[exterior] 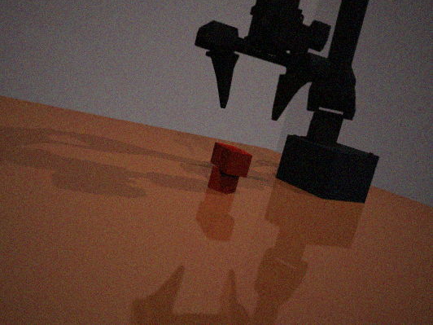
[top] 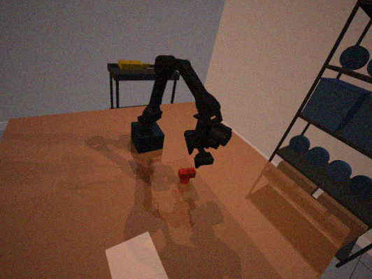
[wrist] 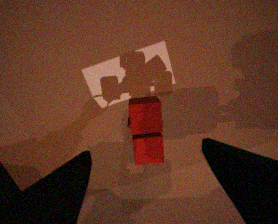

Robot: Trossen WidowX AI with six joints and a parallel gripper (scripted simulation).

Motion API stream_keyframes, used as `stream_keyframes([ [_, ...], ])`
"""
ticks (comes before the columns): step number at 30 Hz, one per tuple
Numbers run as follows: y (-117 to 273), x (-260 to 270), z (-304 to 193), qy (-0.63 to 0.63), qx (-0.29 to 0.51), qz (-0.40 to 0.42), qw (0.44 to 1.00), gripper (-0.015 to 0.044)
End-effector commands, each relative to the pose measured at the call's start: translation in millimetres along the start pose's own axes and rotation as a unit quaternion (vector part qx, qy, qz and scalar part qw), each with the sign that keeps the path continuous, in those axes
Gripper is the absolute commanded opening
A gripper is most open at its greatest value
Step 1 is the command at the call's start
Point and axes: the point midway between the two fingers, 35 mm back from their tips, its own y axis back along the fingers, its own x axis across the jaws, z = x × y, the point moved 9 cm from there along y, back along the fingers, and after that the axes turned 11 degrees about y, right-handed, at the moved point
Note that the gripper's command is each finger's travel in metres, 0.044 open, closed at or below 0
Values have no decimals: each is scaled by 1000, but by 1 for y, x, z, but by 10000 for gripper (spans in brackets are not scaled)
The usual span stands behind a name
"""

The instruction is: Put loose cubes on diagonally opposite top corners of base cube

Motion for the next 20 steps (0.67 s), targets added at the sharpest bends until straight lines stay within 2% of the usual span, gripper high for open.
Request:
stream_keyframes([
  [1,6,-1,1,1,-2,-5,1000,400],
  [7,4,1,2,0,0,-1,1000,400],
  [15,6,48,88,0,-5,1,1000,400],
  [20,6,54,95,-1,-5,1,1000,400],
])
